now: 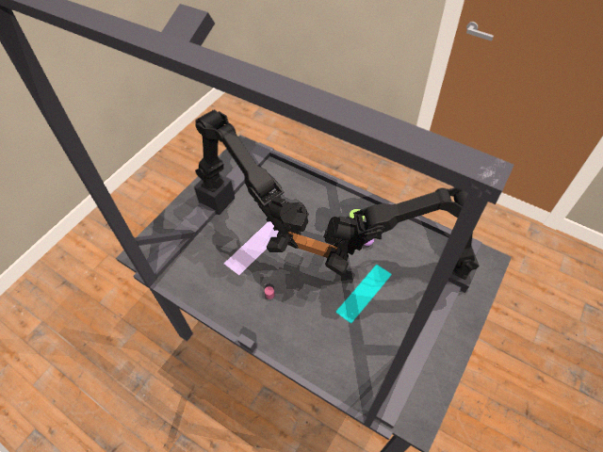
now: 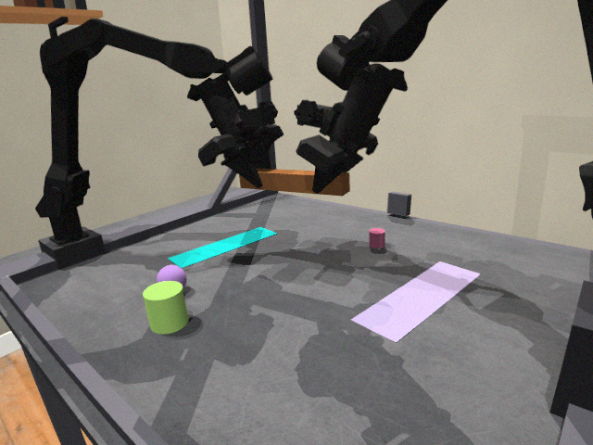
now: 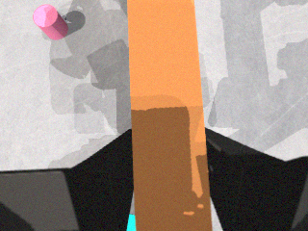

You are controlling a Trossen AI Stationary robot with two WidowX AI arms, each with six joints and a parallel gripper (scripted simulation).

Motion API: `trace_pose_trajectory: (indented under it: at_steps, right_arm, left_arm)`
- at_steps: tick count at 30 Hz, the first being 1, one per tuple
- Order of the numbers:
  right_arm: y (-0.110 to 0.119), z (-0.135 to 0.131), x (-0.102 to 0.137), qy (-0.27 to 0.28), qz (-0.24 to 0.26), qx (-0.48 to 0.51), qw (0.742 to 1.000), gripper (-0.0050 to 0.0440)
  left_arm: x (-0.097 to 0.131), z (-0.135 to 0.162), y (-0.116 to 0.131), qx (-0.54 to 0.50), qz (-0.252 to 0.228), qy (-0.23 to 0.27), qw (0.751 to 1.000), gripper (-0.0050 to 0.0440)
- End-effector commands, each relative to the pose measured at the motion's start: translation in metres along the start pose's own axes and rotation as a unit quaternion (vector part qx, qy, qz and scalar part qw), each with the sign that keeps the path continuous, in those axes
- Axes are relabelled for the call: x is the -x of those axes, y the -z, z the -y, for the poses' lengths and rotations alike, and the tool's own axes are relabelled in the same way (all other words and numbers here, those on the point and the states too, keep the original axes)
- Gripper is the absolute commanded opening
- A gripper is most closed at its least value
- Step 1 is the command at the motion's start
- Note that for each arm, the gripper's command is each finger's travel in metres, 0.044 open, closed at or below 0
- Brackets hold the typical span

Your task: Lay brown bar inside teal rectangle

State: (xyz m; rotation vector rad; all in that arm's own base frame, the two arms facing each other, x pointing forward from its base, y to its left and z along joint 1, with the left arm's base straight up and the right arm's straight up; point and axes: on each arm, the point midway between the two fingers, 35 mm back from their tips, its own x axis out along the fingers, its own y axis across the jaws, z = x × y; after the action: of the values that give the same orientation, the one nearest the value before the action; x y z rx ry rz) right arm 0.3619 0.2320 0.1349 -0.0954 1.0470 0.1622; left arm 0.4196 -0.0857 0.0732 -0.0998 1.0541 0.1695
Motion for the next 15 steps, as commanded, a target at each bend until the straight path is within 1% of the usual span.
trace_pose_trajectory:
  at_steps: [1, 4, 6, 7, 10, 12, 15]
  right_arm:
    - [-0.007, -0.001, 0.009, -0.006, 0.014, -0.003, 1.0, 0.0116]
    - [-0.007, -0.001, 0.009, -0.006, 0.014, -0.003, 1.0, 0.0116]
    - [-0.007, -0.001, 0.009, -0.006, 0.014, -0.003, 1.0, 0.0116]
    - [-0.007, -0.001, 0.009, -0.006, 0.014, -0.003, 1.0, 0.0116]
    - [-0.007, -0.001, 0.009, -0.006, 0.014, -0.003, 1.0, 0.0116]
    - [-0.007, -0.001, 0.009, -0.006, 0.014, -0.003, 1.0, 0.0116]
    - [-0.007, -0.001, 0.009, -0.006, 0.014, -0.003, 1.0, 0.0116]
  left_arm:
    - [0.012, 0.002, -0.014, 0.006, 0.022, 0.007, 1.0, 0.0141]
    - [0.012, 0.002, -0.014, 0.006, 0.022, 0.007, 1.0, 0.0208]
    - [0.012, 0.002, -0.014, 0.006, 0.022, 0.007, 1.0, 0.0208]
    - [0.02, 0.003, -0.021, 0.009, 0.034, 0.011, 0.999, 0.0208]
    - [0.03, 0.004, -0.02, 0.009, 0.033, 0.011, 0.999, 0.0208]
    - [0.03, 0.004, -0.02, 0.009, 0.033, 0.011, 0.999, 0.0208]
    - [0.049, 0.003, -0.019, 0.009, 0.033, 0.011, 0.999, 0.0208]
